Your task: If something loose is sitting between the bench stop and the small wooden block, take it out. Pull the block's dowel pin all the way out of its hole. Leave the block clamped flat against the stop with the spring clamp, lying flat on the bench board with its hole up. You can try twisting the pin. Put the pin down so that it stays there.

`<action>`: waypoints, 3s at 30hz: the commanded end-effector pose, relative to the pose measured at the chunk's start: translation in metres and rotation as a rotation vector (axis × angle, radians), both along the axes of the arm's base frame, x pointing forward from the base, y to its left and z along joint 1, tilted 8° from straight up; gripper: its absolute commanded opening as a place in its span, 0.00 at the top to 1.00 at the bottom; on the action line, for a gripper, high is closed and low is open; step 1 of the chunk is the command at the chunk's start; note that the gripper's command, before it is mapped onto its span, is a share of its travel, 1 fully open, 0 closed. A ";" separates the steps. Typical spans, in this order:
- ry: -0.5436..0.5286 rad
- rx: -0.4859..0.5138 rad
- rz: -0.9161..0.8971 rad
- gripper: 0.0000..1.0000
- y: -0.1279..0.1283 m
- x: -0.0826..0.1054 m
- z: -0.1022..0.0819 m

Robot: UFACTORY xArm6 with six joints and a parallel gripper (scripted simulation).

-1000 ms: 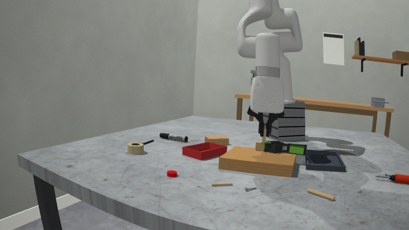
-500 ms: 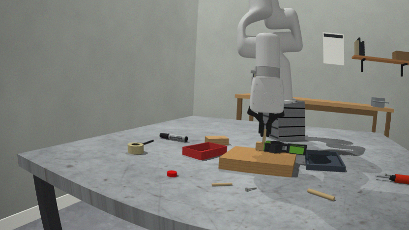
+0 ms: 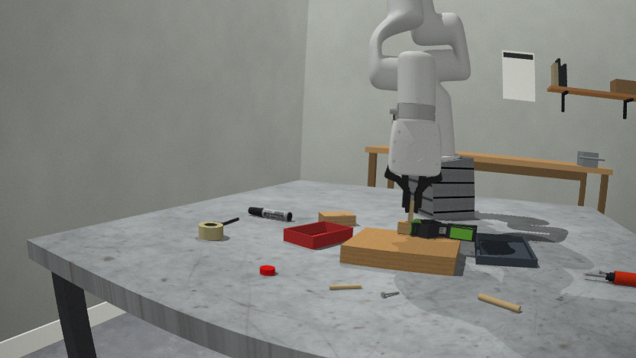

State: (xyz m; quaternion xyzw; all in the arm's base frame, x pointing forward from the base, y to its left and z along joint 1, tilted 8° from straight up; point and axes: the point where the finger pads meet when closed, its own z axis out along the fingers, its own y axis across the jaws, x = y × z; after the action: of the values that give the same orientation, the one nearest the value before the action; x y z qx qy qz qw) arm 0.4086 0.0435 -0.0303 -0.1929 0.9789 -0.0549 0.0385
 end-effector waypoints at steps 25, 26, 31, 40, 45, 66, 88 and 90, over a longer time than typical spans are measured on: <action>-0.006 0.004 -0.032 1.00 0.000 0.001 0.001; -0.006 0.004 -0.033 1.00 0.000 0.001 0.001; -0.006 0.004 -0.037 1.00 0.000 0.001 0.001; -0.007 0.005 -0.043 1.00 0.000 0.001 0.001; -0.007 0.005 -0.045 1.00 0.000 0.001 0.001; -0.008 0.005 -0.050 1.00 0.000 0.001 0.001; -0.008 0.005 -0.052 1.00 0.000 0.001 0.001; -0.008 0.005 -0.052 1.00 0.000 0.001 0.001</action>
State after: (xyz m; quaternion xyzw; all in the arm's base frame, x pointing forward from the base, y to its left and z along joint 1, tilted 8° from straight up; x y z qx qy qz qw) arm 0.4086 0.0435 -0.0302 -0.1672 0.9836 -0.0539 0.0399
